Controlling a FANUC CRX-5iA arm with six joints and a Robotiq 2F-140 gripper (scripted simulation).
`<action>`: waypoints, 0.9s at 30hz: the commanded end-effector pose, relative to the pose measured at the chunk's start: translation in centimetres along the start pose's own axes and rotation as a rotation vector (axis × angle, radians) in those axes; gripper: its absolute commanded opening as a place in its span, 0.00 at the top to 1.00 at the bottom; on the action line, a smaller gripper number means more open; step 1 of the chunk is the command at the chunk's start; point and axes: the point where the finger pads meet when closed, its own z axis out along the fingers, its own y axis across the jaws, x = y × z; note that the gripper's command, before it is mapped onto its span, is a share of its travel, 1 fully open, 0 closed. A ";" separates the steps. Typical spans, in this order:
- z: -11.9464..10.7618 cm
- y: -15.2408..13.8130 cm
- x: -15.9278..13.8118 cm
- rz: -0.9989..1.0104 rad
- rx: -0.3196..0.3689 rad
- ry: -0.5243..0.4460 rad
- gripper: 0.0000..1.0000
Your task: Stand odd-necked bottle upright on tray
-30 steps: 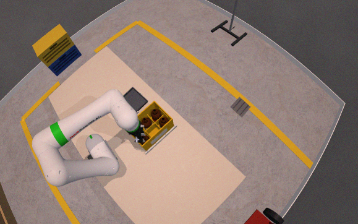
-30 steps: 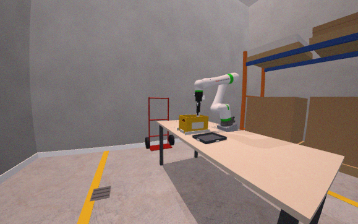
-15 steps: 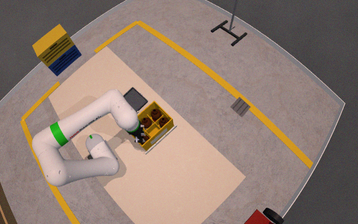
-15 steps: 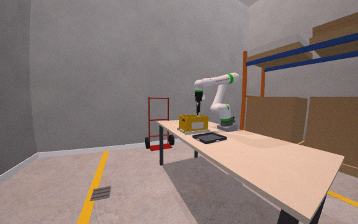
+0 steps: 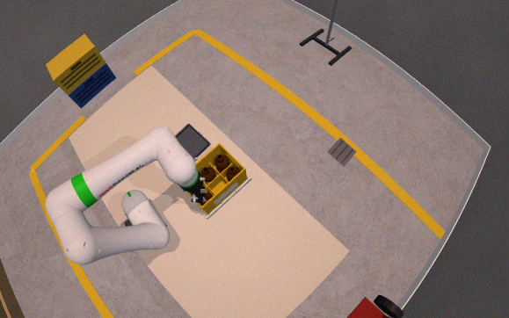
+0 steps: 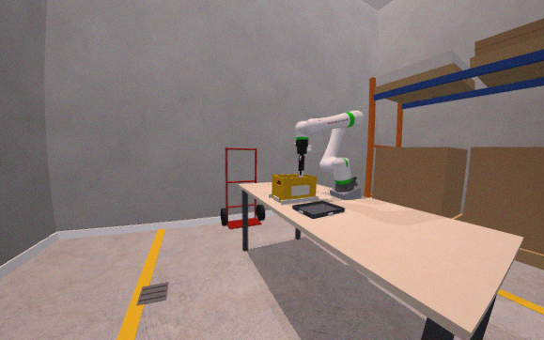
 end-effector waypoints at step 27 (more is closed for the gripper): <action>0.0 0.0 0.0 0.000 0.000 -0.001 0.56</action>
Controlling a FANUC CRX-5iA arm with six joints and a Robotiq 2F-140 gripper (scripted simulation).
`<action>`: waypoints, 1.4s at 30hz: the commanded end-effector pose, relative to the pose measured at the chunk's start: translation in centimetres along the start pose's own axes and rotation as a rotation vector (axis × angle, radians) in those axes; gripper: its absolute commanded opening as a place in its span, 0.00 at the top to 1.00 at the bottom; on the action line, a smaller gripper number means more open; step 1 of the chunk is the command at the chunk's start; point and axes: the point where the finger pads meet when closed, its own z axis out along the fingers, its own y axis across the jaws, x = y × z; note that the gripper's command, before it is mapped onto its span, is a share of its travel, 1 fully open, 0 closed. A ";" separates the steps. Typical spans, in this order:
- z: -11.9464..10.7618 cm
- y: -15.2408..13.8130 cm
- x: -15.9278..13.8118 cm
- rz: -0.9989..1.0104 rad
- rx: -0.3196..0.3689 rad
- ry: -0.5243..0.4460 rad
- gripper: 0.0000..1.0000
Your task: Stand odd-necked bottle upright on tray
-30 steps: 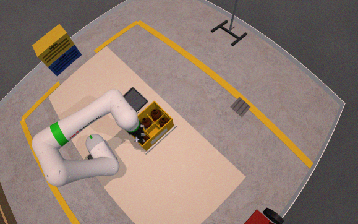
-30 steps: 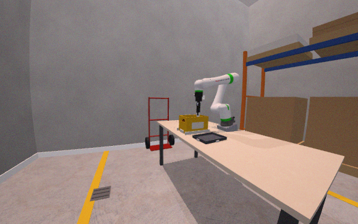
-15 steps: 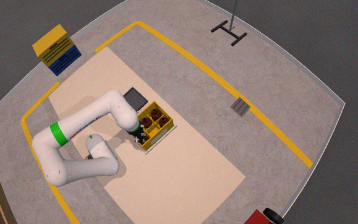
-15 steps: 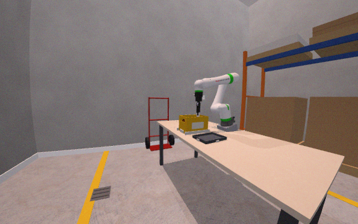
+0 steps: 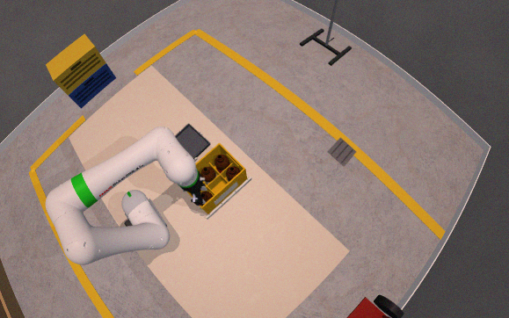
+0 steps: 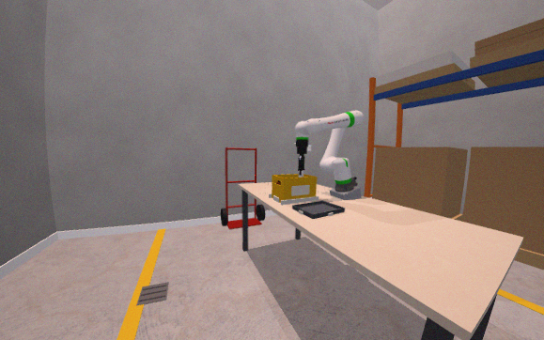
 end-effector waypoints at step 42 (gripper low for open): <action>-3.2 0.0 0.0 0.000 0.000 -0.001 0.56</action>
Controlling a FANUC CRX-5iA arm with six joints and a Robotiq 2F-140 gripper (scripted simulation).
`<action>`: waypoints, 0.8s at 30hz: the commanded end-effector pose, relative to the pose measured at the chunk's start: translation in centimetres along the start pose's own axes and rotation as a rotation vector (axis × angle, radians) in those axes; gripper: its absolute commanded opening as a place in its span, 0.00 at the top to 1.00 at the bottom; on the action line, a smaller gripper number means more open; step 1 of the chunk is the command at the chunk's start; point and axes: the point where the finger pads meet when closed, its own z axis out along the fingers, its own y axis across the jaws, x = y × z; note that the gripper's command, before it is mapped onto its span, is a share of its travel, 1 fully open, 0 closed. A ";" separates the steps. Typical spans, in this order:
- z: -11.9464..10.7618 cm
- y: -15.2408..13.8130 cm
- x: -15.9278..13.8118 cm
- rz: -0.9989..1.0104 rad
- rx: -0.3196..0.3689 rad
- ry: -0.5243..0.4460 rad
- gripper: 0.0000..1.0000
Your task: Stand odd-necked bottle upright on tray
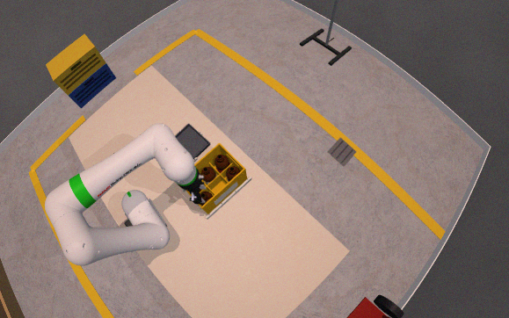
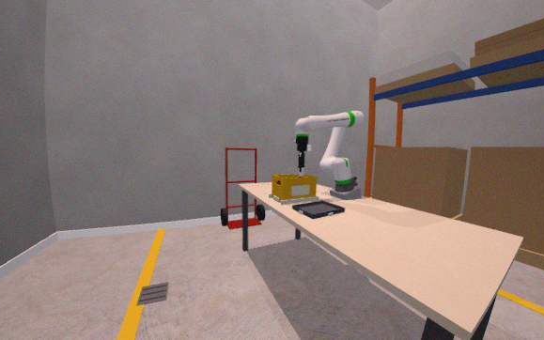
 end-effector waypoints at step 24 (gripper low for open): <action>-6.3 0.0 0.0 0.000 0.000 -0.001 0.56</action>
